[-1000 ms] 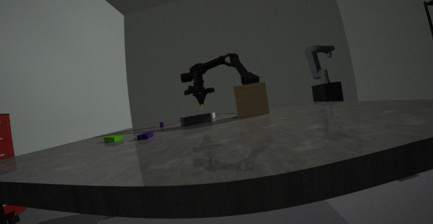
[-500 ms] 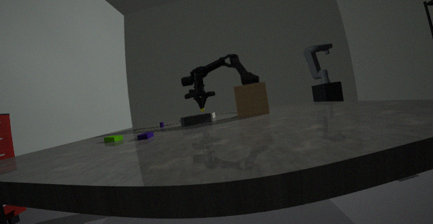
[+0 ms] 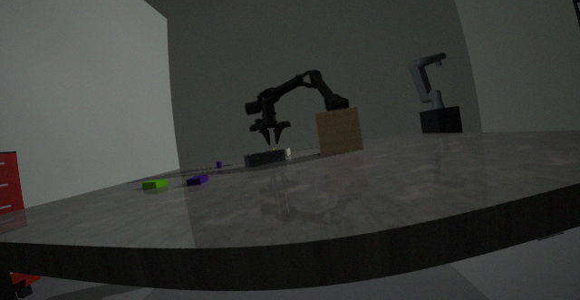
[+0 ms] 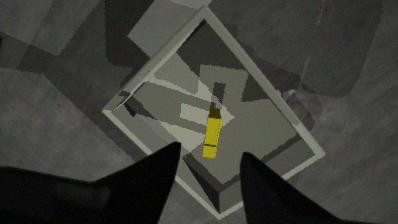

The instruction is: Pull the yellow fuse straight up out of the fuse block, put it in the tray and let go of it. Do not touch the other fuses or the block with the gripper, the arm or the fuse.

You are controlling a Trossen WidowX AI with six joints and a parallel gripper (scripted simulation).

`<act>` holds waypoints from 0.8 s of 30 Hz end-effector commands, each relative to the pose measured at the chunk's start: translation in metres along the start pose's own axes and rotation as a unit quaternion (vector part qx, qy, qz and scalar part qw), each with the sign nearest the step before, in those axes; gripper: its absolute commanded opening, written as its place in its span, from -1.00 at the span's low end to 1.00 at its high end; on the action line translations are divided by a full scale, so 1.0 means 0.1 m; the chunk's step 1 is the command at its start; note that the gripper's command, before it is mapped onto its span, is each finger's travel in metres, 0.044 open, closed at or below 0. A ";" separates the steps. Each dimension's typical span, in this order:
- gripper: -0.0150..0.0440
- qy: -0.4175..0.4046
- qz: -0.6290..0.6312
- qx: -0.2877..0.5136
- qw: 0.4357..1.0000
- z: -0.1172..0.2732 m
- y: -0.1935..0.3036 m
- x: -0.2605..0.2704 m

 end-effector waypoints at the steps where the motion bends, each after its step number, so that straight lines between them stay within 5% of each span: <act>1: 0.49 0.001 0.000 0.000 1.000 0.00 0.00 0.00; 7: 0.63 0.002 0.003 -0.001 1.000 0.37 0.00 0.00; 24: 0.63 0.001 0.005 0.000 1.000 0.36 0.01 0.00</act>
Point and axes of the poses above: the point midway between the two fingers, 35 mm back from their tips, its own z axis back along the fingers, its own x axis across the jaws, y = z × x, the point moved 10 cm from there along z, back along the fingers, and after that the axes turned 13 degrees about -z, right-handed, at the moved point
